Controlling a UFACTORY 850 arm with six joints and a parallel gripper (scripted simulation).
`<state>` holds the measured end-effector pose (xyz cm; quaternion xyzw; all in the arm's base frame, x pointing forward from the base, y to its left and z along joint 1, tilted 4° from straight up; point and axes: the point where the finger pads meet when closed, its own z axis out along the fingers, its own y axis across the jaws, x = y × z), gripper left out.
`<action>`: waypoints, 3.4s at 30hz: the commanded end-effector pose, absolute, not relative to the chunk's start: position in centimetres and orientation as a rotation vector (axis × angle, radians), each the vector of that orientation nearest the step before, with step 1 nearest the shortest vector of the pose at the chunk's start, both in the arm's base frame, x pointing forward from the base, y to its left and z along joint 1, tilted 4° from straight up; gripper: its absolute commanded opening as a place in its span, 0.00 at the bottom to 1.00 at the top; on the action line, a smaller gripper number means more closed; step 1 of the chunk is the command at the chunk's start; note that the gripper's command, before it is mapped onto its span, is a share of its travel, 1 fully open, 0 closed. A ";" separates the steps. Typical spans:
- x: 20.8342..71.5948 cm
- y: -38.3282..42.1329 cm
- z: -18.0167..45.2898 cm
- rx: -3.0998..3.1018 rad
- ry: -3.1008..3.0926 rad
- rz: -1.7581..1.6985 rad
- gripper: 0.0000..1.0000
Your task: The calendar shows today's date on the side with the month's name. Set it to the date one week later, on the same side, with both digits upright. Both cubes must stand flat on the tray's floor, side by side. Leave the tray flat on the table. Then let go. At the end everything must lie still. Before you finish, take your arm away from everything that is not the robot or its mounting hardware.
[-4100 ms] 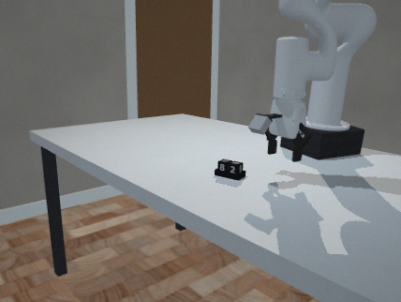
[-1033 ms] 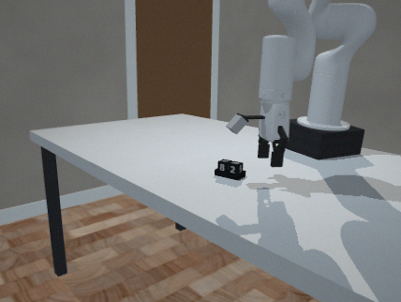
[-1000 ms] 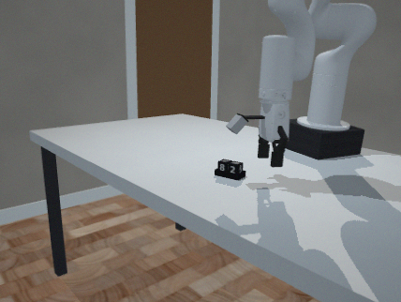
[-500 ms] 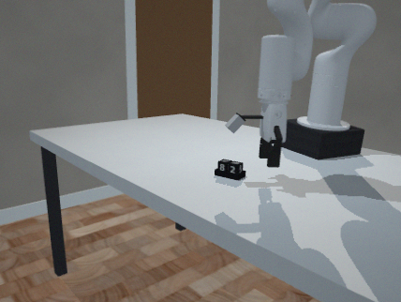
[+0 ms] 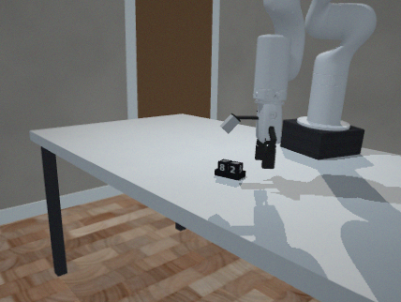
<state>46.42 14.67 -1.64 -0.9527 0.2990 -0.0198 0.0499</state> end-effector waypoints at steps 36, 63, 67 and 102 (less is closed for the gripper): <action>51.5 15.5 -1.6 -2.730 1.413 0.030 1.00; 51.6 15.7 -5.2 -2.730 1.413 0.030 1.00; 51.6 15.7 -5.2 -2.730 1.413 0.030 1.00; 51.6 15.7 -5.2 -2.730 1.413 0.030 1.00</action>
